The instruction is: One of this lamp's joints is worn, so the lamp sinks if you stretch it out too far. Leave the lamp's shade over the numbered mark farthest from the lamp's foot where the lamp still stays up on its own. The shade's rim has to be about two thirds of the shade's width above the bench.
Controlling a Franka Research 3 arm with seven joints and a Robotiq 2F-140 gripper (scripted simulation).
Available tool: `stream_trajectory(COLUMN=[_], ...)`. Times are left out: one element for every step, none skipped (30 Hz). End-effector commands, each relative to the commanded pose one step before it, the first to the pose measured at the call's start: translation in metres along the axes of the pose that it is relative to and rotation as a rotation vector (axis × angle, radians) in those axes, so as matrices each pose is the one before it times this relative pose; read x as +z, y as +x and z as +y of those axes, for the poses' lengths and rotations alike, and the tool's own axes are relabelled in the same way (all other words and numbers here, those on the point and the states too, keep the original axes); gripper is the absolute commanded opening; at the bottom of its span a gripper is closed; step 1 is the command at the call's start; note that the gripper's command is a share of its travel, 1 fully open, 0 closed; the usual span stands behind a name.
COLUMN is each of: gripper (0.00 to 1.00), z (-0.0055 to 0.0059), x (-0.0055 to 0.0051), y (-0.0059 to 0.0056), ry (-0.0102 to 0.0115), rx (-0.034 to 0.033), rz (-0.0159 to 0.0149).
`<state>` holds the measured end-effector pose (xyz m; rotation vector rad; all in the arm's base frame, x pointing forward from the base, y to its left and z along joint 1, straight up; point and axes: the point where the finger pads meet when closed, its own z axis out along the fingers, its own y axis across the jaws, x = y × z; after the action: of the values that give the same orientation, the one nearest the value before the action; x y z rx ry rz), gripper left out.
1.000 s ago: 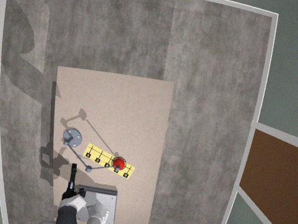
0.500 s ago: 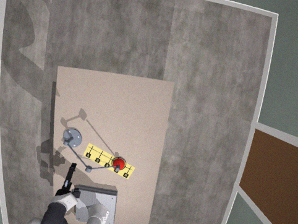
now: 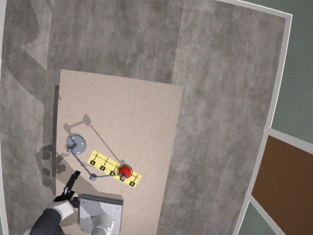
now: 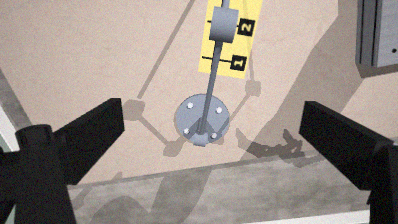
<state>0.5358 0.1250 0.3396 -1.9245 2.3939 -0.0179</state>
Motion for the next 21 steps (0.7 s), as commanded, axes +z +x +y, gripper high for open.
stream_trajectory(gripper=[1.00,1.00,1.00,1.00,1.00,1.00,1.00,1.00,1.00,1.00,1.00,1.00,1.00,1.00,1.00,1.00,1.00,1.00,1.00,1.00,1.00], z=[0.00352,0.00016,0.00016,0.00016,0.00015,0.00015,0.00015,0.00015,0.00014,0.00000,0.00000,-0.00020,-0.00020,-0.00020,-0.00020,-0.00020,-0.00020,-0.00020,-0.00020,-0.00020,-0.00020], x=[0.00202,0.00020,0.00021,0.00021,0.00021,0.00021,0.00021,0.00021,0.00021,0.00000,0.00000,0.00331,0.00331,0.00331,0.00331,0.00331,0.00331,0.00331,0.00331,0.00331,0.00331], y=[0.00678,0.00040,0.00040,0.00040,0.00040,0.00040,0.00040,0.00040,0.00040,0.00000,0.00000,0.00004,0.00004,0.00004,0.00004,0.00004,0.00004,0.00004,0.00004,0.00004,0.00004], ry=[-0.02583,-0.00284,-0.00284,-0.00284,-0.00284,-0.00284,-0.00284,-0.00284,-0.00284,0.00000,0.00000,0.00000,0.00000,0.00000,0.00000,0.00000,0.00000,0.00000,0.00000,0.00000,0.00000], rx=[0.08908,0.00616,0.00616,0.00616,0.00616,0.00616,0.00616,0.00616,0.00616,0.00000,0.00000,0.00000,0.00000,0.00000,0.00000,0.00000,0.00000,0.00000,0.00000,0.00000,0.00000], rz=[0.02930,0.00273,0.00273,0.00273,0.00273,0.00273,0.00273,0.00273,0.00273,0.00000,0.00000,0.00000,0.00000,0.00000,0.00000,0.00000,0.00000,0.00000,0.00000,0.00000,0.00000])
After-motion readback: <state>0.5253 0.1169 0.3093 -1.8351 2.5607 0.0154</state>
